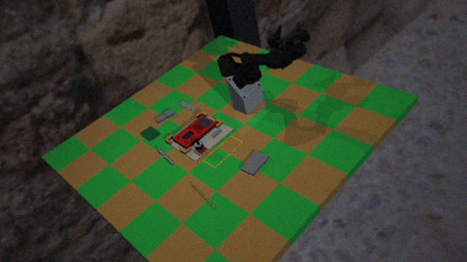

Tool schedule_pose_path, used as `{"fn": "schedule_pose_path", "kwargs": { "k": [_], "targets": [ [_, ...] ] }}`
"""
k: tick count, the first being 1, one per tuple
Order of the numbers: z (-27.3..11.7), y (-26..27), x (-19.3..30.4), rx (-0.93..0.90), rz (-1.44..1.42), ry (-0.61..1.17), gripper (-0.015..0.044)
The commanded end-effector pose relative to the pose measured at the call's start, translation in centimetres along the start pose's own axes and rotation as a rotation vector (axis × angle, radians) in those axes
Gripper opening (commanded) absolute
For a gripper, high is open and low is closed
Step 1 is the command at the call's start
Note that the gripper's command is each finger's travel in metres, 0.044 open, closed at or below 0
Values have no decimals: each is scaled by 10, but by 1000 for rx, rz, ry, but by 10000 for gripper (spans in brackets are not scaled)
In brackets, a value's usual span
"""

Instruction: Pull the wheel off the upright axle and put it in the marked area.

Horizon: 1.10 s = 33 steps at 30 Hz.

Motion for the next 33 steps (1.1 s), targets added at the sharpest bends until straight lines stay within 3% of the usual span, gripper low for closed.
{"fn": "schedule_pose_path", "kwargs": {
  "k": [1,4,18,33],
  "targets": [
    [0,0,0,-1,0,-2,374],
    [-4,7,-8,-19,4,-40,300],
    [-69,64,-83,-215,61,-443,300],
    [-191,94,-137,-420,160,-867,300]
  ]
}}
Point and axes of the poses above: the point midway between the two fingers, 35 mm back from their tips, its own z axis out along the fingers, its own y axis across the jaws, x = y × z, the point moved 2 cm from there along -z, back along the fingers, and after that the axes turned 3 degrees about -z, right-handed, at the moved point
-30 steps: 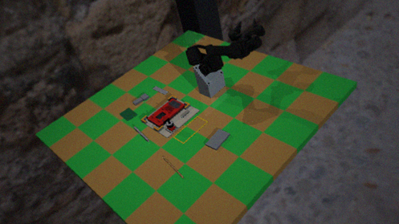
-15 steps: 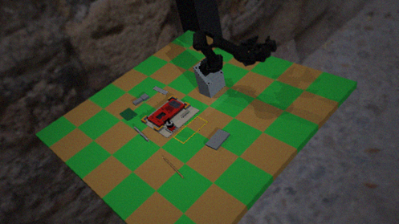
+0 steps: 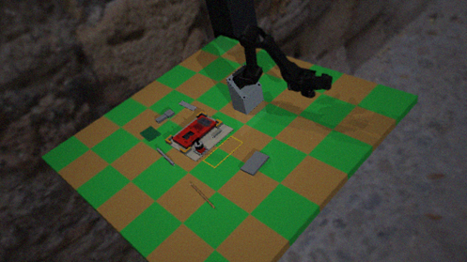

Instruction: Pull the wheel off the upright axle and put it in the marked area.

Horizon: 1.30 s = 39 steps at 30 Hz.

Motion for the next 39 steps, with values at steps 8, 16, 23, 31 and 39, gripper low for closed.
{"fn": "schedule_pose_path", "kwargs": {
  "k": [8,16,23,31,39],
  "targets": [
    [-55,41,-78,-135,76,-305,300],
    [-113,54,-126,-235,145,-526,300],
    [-182,58,-165,-324,218,-731,300],
    [-257,42,-194,-390,337,-910,300],
    [-341,1,-214,-466,533,-1056,300]
  ]
}}
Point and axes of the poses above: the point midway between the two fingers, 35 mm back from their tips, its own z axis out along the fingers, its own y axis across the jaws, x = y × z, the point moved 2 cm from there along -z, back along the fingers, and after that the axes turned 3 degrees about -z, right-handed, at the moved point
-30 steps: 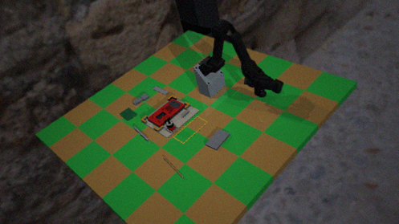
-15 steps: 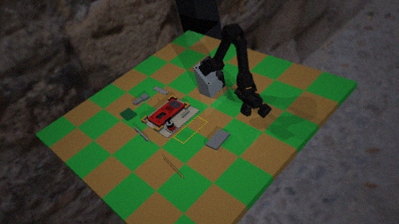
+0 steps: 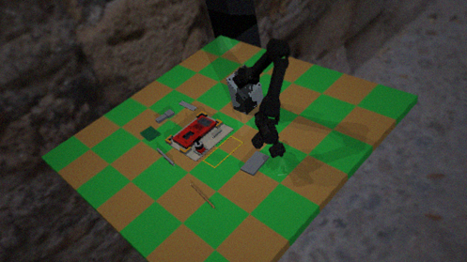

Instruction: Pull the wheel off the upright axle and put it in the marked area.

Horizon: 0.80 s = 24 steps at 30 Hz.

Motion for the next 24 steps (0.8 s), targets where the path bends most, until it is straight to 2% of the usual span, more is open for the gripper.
{"fn": "schedule_pose_path", "kwargs": {
  "k": [1,8,24],
  "targets": [
    [-15,4,-42,-14,89,-81,300],
    [-45,-4,-114,-26,264,-189,300],
    [-138,-83,-244,-34,699,-312,300]
  ]
}}
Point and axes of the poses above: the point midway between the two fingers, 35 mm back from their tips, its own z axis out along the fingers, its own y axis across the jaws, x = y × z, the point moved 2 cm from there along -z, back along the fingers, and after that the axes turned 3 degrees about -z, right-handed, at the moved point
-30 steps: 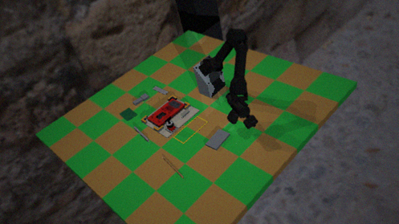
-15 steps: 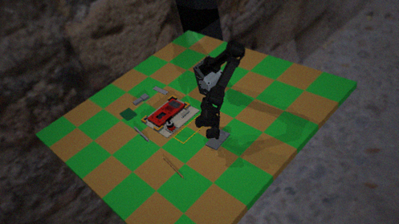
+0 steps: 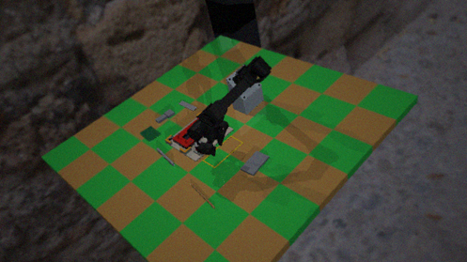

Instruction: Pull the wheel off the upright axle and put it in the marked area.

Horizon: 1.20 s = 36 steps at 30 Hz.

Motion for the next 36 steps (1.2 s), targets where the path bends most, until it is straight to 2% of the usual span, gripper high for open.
{"fn": "schedule_pose_path", "kwargs": {
  "k": [1,9,21,25,33,36],
  "targets": [
    [-15,-2,-45,2,99,-23,300],
    [-50,-22,-122,11,322,4,300],
    [-50,-33,-116,12,328,6,300],
    [-35,-32,-117,12,328,4,300],
    [19,-32,-115,11,328,9,300],
    [24,-32,-115,11,328,10,300]
  ]
}}
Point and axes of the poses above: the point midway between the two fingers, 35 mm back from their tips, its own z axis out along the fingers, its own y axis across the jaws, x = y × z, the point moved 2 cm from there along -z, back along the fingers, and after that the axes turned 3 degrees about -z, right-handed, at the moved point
